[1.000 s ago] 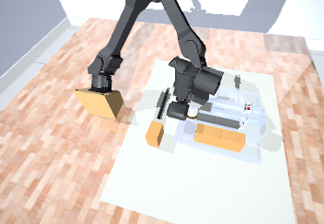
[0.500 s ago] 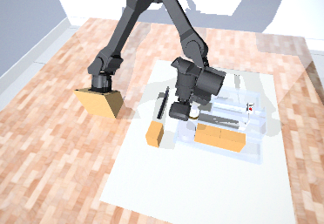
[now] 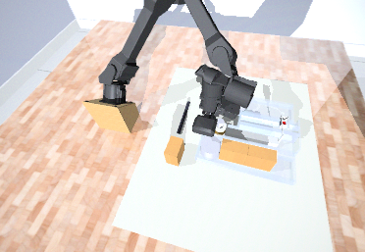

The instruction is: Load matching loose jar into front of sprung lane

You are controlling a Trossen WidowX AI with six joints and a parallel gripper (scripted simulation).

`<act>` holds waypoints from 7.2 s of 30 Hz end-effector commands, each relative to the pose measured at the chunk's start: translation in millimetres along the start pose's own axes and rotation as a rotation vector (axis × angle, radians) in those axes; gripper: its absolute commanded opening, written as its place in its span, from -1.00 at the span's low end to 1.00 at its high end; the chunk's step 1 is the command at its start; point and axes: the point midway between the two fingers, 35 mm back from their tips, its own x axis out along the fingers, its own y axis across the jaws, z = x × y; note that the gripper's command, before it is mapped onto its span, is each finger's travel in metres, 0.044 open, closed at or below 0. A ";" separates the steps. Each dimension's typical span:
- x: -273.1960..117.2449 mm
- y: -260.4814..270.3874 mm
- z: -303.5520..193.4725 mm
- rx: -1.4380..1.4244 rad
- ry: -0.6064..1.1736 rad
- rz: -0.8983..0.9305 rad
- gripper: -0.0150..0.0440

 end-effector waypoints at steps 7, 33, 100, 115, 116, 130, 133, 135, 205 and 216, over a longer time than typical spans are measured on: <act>-3.3 0.5 13.7 -0.013 -0.022 0.001 -0.49; -5.9 0.7 19.1 -0.013 -0.022 0.001 -0.49; -6.0 0.8 23.7 -0.013 -0.022 0.001 -0.49; -2.2 0.8 23.9 -0.013 -0.022 0.001 -0.49; -1.9 0.8 23.9 -0.013 -0.022 0.001 -0.49; 2.1 1.0 23.9 -0.013 -0.022 0.001 -0.49; 2.9 1.0 23.8 -0.013 -0.022 0.001 -0.49; 3.5 1.1 23.7 -0.013 -0.022 0.001 -0.49; 19.6 3.9 19.5 -0.013 -0.022 0.002 -0.49; 19.6 3.9 17.7 -0.013 -0.022 0.002 -0.49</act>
